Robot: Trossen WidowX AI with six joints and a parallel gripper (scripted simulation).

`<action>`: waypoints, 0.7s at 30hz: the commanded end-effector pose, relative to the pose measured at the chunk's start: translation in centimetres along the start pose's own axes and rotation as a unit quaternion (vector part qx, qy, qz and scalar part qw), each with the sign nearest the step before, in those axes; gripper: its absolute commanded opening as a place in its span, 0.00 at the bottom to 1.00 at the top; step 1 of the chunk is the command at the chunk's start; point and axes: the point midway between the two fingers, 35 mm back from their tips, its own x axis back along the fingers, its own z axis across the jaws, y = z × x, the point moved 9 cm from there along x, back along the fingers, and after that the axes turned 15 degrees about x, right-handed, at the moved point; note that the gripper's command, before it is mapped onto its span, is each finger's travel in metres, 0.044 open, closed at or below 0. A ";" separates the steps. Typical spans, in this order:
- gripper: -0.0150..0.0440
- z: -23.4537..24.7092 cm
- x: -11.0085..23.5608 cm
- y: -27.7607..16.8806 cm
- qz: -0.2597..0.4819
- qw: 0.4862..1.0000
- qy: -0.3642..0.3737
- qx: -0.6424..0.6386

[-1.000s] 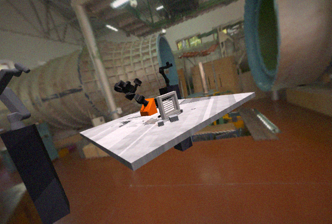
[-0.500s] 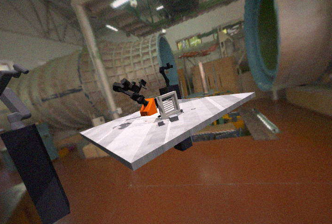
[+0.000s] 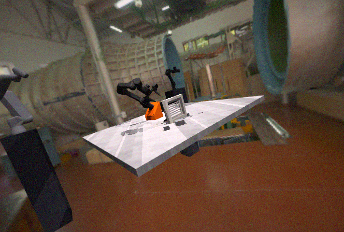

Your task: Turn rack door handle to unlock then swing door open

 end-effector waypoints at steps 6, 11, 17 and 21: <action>0.74 2.3 -1.6 0.2 0.123 0.991 -0.016 0.048; 0.74 3.6 -2.3 0.2 0.183 0.979 -0.029 0.084; 0.74 5.1 -2.9 0.3 0.248 0.958 -0.048 0.132; 0.74 6.1 -3.2 0.3 0.287 0.941 -0.063 0.168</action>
